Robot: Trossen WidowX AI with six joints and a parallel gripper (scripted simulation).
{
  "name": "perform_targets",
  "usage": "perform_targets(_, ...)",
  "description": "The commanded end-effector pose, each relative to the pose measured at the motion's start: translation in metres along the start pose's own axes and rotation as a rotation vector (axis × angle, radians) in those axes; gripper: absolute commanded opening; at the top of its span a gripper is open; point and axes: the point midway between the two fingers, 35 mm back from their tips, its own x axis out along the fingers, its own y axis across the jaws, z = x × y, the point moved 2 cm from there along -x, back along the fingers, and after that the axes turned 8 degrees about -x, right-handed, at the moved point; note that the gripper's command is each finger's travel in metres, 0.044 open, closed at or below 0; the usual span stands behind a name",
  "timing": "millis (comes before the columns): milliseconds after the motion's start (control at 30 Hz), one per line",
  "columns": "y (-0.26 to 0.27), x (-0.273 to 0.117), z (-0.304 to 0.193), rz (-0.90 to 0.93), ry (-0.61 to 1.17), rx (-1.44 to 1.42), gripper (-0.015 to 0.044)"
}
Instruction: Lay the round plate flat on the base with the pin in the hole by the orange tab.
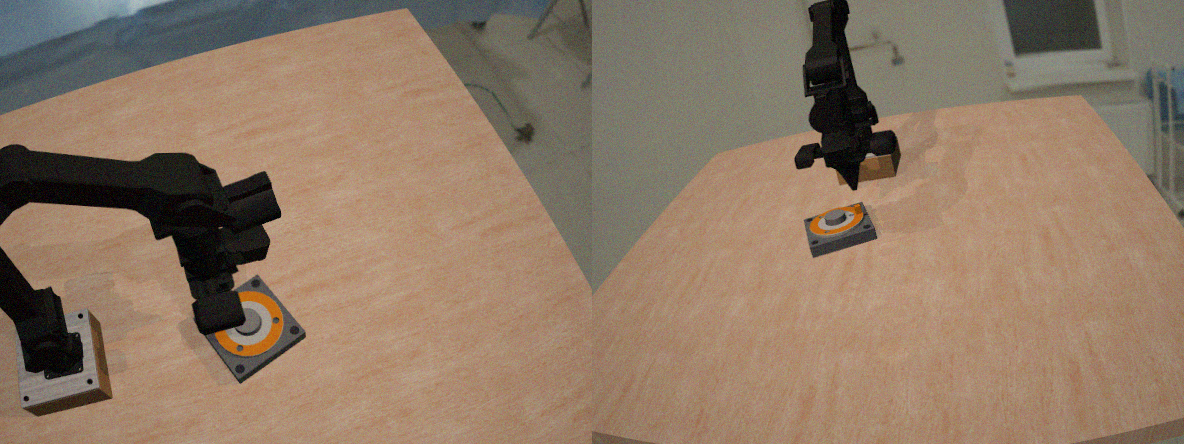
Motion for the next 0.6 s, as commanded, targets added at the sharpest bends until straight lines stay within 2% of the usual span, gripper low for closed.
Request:
perform_targets(0,-0.0001,-0.0188,-0.0013,0.002,-0.023,0.000,0.0000)
perform_targets(567,-0.0004,-0.0121,-0.0006,0.000,-0.014,0.002,0.0000)
